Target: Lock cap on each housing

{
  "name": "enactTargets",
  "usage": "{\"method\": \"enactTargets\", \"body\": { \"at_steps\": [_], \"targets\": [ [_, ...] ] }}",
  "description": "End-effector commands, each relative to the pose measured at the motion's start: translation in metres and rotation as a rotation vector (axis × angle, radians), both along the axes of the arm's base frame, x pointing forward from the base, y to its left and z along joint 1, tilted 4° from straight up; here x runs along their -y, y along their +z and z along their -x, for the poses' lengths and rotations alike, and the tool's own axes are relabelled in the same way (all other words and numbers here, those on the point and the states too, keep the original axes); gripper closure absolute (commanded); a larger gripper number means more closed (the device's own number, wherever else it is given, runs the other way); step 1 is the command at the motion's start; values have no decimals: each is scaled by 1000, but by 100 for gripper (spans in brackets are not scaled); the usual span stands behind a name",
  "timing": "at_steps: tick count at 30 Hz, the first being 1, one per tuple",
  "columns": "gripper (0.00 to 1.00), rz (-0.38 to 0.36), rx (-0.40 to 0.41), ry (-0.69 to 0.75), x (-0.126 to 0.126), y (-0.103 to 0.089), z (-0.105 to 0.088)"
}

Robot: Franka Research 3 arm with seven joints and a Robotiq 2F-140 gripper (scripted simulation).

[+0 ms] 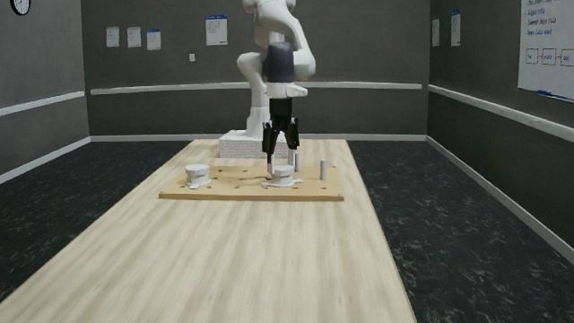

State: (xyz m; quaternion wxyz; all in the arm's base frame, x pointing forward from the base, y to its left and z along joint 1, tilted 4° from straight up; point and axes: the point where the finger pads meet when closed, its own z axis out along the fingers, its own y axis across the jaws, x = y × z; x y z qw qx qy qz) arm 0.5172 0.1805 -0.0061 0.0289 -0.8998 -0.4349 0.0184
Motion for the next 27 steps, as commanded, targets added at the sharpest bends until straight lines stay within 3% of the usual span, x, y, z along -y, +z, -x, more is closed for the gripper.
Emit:
{"method": "enactTargets", "body": {
  "at_steps": [1,27],
  "targets": [
    [90,0,-4,-1,-2,-1,3],
    [90,0,-4,-1,-5,-1,7]
  ]
}}
